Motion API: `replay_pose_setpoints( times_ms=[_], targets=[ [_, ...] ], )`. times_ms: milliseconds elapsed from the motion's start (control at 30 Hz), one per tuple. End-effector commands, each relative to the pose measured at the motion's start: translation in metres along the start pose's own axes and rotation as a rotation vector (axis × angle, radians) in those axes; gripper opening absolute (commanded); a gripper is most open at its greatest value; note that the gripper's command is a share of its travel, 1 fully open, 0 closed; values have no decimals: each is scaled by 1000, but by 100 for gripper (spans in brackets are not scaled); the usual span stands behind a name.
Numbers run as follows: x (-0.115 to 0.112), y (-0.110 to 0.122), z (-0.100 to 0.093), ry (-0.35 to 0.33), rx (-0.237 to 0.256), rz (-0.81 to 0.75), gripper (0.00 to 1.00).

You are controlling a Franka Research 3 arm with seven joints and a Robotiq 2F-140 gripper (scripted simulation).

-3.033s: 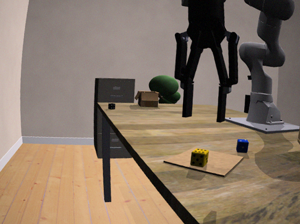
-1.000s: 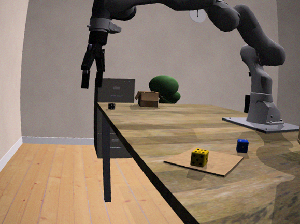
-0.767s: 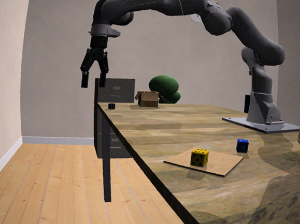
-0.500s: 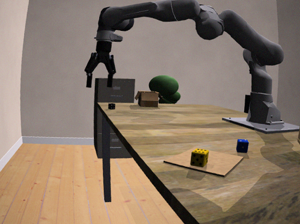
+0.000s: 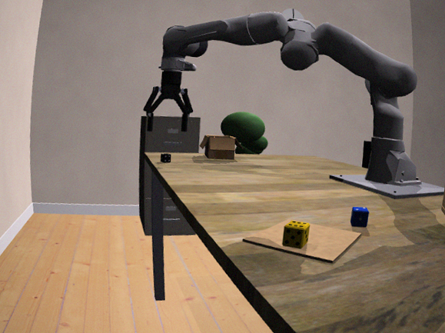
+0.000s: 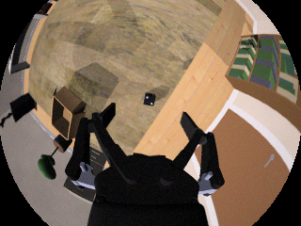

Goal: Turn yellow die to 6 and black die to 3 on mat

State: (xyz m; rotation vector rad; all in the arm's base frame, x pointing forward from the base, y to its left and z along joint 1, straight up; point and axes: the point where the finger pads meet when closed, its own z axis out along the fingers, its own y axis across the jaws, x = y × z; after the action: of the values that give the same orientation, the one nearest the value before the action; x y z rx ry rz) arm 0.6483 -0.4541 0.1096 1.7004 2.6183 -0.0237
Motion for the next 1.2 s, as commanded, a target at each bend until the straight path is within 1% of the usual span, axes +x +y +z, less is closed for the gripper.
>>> replay_pose_setpoints(
  times_ms=[0, 67, 100, 1167],
  targets=[
    [2, 0, 1, 26, 4, 70, 100],
    [2, 0, 1, 26, 4, 70, 100],
    [2, 0, 1, 26, 4, 70, 35],
    [2, 0, 1, 26, 4, 70, 35]
  ],
)
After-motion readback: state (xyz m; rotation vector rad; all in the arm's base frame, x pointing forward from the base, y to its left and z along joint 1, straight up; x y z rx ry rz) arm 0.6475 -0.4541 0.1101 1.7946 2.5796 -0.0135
